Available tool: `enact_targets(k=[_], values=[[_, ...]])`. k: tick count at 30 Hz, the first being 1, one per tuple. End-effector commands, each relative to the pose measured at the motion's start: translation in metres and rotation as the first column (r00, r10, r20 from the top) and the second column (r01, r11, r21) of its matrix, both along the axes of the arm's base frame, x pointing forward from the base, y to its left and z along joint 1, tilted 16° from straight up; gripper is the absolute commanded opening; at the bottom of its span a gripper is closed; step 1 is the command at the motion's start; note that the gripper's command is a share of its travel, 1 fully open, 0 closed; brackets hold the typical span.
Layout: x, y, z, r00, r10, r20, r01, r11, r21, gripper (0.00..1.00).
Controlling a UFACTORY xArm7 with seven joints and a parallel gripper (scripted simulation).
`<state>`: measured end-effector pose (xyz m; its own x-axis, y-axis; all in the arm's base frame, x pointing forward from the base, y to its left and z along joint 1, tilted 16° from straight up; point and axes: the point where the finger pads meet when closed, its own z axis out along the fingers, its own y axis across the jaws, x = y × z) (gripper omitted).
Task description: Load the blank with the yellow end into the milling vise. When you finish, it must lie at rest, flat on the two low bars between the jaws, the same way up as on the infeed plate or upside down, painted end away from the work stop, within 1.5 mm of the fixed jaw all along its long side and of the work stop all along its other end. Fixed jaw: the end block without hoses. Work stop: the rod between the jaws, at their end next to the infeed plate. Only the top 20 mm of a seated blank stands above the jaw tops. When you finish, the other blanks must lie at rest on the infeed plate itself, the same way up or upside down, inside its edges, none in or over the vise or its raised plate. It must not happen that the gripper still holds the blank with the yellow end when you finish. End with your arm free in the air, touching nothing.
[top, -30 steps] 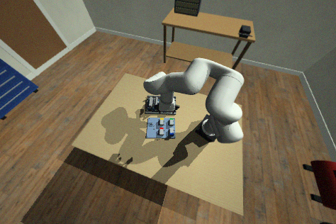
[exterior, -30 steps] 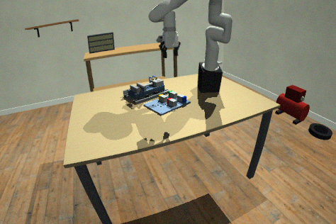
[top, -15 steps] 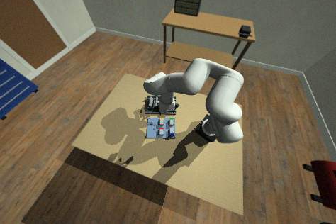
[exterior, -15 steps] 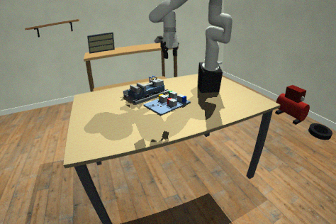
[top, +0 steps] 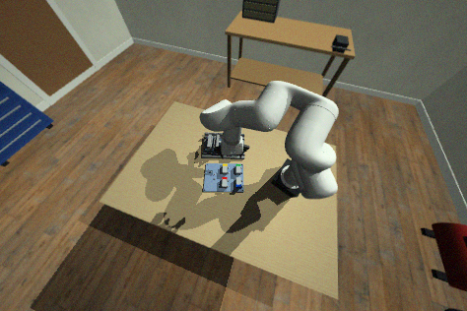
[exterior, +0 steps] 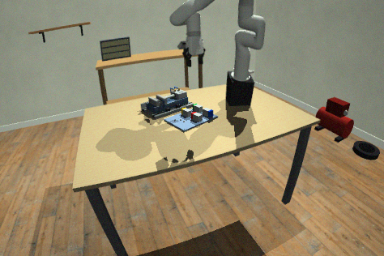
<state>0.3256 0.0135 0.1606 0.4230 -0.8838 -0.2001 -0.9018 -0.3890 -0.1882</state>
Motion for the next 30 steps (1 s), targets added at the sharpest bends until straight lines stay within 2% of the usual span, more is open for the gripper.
enact_targets(k=[1, 7, 17, 24, 30], values=[[0.0007, -0.0005, 0.0015, 0.996, -0.091, -0.021, 0.091, 0.996, 0.001, 1.0], [0.0007, -0.0005, 0.0015, 0.996, -0.091, -0.021, 0.091, 0.996, 0.001, 1.0], [0.0007, -0.0005, 0.0012, 0.951, -0.3, -0.082, 0.302, 0.953, 0.013, 1.0], [0.0007, -0.0005, 0.0012, 0.951, -0.3, -0.082, 0.302, 0.953, 0.013, 1.0], [0.0007, -0.0005, 0.0011, 0.902, -0.416, -0.119, 0.42, 0.907, 0.014, 1.0]])
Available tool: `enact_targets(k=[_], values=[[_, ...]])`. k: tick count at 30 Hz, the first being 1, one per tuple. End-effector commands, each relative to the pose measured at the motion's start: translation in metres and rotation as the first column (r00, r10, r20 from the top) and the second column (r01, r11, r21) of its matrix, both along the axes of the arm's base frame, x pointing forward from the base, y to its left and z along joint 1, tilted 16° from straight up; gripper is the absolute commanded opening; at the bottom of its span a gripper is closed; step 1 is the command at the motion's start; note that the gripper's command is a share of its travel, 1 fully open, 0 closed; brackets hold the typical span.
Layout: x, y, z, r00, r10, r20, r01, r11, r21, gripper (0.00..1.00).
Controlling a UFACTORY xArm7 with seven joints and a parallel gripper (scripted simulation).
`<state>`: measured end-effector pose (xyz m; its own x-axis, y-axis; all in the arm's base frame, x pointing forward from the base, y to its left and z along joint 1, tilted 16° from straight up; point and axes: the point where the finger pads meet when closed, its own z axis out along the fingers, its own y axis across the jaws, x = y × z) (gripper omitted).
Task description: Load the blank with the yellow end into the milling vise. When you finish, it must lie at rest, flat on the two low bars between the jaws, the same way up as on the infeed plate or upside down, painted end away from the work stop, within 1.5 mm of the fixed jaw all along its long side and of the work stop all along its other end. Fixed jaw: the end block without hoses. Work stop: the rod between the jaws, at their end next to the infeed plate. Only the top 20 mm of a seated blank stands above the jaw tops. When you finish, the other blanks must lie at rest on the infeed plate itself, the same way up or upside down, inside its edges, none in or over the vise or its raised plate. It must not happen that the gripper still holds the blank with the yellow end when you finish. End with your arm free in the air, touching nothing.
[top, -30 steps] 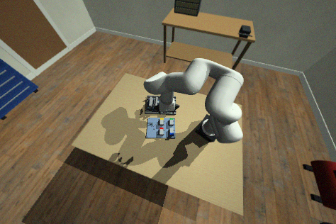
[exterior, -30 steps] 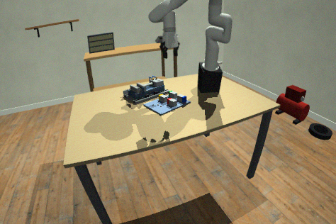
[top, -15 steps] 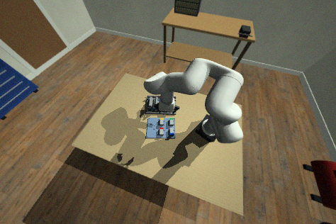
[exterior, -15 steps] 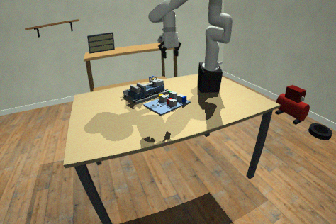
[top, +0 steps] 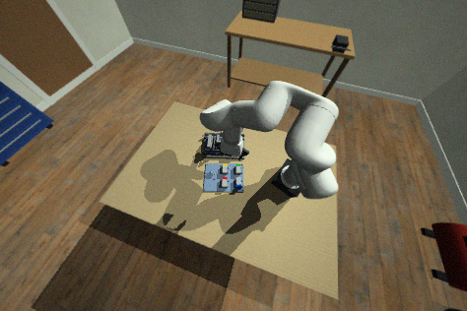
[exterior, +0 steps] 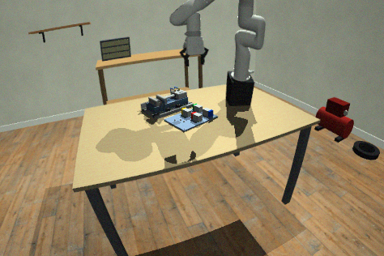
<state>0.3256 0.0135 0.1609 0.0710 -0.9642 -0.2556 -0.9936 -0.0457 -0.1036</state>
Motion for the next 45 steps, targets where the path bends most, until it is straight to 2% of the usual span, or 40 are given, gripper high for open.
enact_targets(k=[1, 4, 11, 21, 28, 38, 45], values=[[0.0007, -0.0005, 0.0008, 0.995, -0.101, -0.025, 0.101, 0.995, 0.006, 1.0], [0.0007, -0.0005, 0.0008, 0.985, -0.167, -0.043, 0.167, 0.986, 0.009, 1.0], [0.0007, -0.0005, 0.0008, 0.985, -0.167, -0.043, 0.167, 0.986, 0.009, 1.0], [0.0007, -0.0005, 0.0007, 0.923, -0.371, -0.104, 0.374, 0.927, 0.014, 1.0], [0.0007, -0.0005, 0.0007, 0.923, -0.371, -0.104, 0.374, 0.927, 0.014, 1.0], [0.0007, -0.0005, 0.0007, 0.817, -0.554, -0.162, 0.562, 0.827, 0.002, 1.0], [0.0007, -0.0005, 0.0007, 0.817, -0.554, -0.162, 0.562, 0.827, 0.002, 1.0]])
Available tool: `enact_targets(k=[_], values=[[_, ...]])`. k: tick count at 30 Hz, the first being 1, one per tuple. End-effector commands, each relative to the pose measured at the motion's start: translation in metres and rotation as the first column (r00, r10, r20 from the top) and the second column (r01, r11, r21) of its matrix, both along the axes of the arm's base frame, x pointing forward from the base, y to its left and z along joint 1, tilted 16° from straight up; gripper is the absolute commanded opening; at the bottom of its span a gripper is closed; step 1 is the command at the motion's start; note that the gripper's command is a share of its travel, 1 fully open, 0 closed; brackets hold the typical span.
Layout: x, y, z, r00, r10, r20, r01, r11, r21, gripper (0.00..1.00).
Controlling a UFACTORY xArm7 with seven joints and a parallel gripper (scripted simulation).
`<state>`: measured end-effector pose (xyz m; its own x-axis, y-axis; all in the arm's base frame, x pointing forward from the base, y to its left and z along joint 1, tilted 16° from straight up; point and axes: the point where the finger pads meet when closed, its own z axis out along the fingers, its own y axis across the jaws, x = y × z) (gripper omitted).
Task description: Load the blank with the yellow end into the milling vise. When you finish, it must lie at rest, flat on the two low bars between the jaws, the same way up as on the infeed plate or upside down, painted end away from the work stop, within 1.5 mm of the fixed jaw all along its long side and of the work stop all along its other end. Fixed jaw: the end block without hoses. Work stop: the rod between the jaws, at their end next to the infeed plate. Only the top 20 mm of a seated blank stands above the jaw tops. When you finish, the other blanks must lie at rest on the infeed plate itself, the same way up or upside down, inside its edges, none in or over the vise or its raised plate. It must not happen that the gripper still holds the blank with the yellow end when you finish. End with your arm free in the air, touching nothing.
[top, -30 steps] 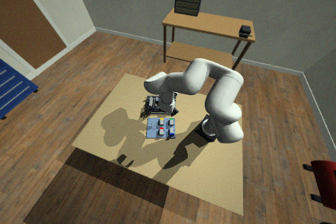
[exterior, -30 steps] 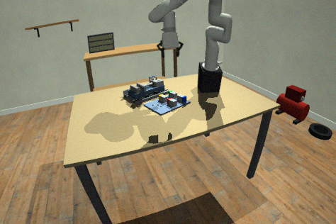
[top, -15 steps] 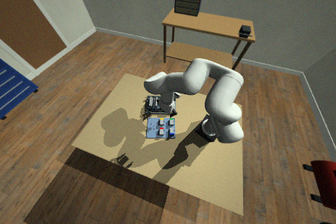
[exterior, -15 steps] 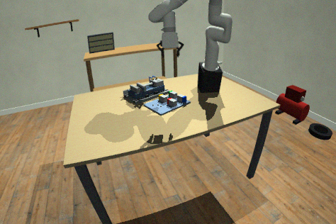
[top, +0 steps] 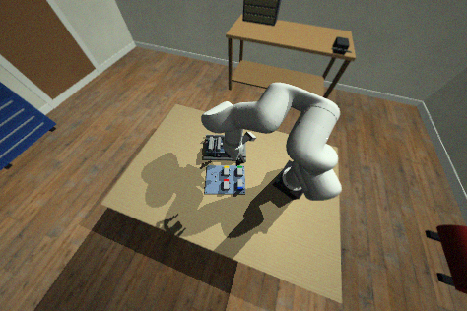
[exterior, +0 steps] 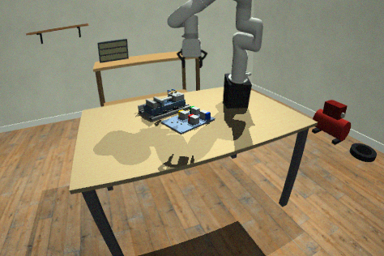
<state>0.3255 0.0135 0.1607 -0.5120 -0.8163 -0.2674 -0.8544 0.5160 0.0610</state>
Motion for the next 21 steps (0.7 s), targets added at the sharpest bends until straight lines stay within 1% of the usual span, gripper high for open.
enact_targets(k=[1, 10, 17, 21], values=[[0.0007, -0.0005, 0.0009, 1.0, -0.023, -0.003, 0.023, 1.0, 0.002, 1.0], [0.0007, -0.0005, 0.0008, 0.974, -0.22, -0.059, 0.221, 0.975, 0.014, 1.0], [0.0007, -0.0005, 0.0008, 0.974, -0.22, -0.059, 0.221, 0.975, 0.014, 1.0], [0.0007, -0.0005, 0.0008, 0.951, -0.298, -0.083, 0.301, 0.954, 0.018, 1.0]])
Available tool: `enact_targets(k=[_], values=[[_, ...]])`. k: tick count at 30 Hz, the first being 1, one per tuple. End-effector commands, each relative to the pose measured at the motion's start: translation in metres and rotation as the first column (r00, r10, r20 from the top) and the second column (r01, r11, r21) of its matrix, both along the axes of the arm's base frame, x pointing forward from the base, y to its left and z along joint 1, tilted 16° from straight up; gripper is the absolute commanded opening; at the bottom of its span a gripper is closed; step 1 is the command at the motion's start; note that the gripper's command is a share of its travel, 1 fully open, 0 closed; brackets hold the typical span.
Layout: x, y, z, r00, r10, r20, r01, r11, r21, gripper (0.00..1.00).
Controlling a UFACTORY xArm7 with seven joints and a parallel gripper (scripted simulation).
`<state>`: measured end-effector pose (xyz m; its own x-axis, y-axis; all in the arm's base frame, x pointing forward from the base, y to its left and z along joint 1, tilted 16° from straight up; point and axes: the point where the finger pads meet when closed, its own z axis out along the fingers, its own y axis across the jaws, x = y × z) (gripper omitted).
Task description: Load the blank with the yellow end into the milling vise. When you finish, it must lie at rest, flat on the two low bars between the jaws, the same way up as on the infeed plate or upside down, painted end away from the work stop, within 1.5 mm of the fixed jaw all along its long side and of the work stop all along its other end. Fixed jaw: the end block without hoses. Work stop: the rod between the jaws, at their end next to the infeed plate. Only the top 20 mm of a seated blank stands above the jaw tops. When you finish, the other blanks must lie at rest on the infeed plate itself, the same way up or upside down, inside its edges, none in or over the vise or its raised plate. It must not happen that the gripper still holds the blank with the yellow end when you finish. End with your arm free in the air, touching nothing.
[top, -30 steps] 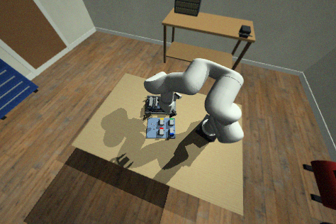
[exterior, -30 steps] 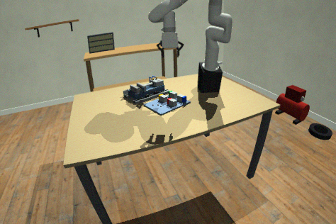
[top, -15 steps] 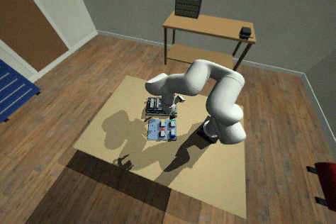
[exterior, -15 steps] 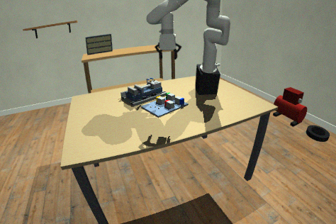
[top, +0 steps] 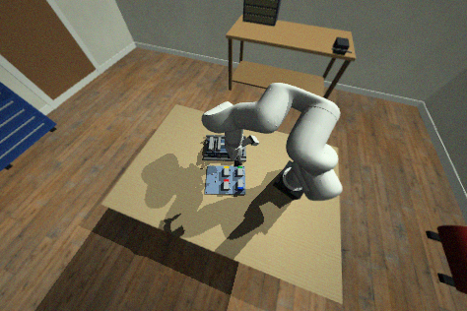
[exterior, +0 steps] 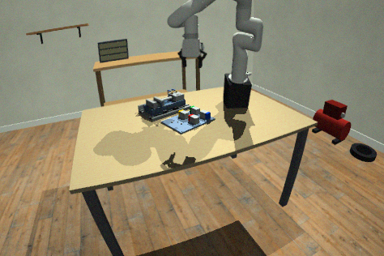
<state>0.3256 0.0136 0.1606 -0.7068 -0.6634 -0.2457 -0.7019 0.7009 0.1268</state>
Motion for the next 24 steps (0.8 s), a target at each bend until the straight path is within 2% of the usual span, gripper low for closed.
enact_targets(k=[1, 6, 14, 24], values=[[0.0007, -0.0005, 0.0008, 0.996, -0.087, -0.021, 0.087, 0.996, 0.006, 1.0], [0.0007, -0.0006, 0.0008, 0.979, -0.196, -0.052, 0.197, 0.98, 0.012, 1.0], [0.0007, -0.0005, 0.0008, 0.976, -0.211, -0.057, 0.212, 0.977, 0.015, 1.0], [0.0007, -0.0006, 0.0008, 0.91, -0.398, -0.113, 0.402, 0.915, 0.014, 1.0]])
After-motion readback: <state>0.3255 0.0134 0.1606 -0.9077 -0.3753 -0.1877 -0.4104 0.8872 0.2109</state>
